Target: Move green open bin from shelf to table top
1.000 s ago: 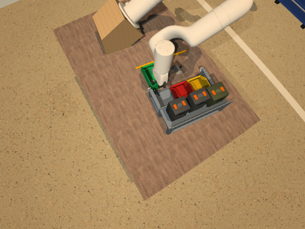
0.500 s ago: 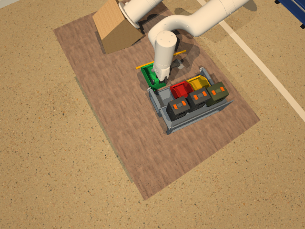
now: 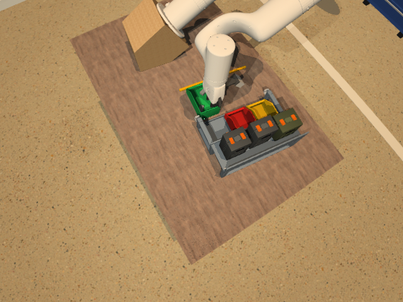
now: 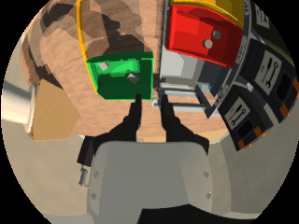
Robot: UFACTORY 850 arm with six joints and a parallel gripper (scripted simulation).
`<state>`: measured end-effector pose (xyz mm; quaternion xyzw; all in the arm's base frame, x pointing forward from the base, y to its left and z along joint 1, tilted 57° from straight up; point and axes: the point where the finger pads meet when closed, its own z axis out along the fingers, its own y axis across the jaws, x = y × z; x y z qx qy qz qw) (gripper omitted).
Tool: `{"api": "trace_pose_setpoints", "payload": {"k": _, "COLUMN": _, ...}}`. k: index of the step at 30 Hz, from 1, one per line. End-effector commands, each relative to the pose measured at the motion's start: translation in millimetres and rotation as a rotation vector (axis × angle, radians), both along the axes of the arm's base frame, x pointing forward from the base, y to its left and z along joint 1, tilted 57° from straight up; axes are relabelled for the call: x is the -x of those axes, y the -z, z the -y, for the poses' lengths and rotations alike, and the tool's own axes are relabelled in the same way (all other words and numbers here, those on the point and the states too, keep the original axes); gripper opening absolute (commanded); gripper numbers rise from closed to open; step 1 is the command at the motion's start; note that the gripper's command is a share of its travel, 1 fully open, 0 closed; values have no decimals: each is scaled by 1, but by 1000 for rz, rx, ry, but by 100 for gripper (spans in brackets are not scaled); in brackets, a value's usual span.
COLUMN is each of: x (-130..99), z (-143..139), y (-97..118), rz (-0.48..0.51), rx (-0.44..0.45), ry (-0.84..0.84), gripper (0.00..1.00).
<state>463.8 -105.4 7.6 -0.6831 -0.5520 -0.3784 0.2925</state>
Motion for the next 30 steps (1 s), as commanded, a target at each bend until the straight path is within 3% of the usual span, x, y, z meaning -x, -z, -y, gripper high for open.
{"api": "trace_pose_setpoints", "payload": {"k": 1, "x": 0, "z": 1, "y": 0, "rz": 1, "rx": 1, "ry": 1, "gripper": 33}}
{"api": "trace_pose_setpoints", "payload": {"k": 30, "x": -3, "z": -11, "y": 8, "rz": 1, "rx": 1, "ry": 1, "gripper": 33}}
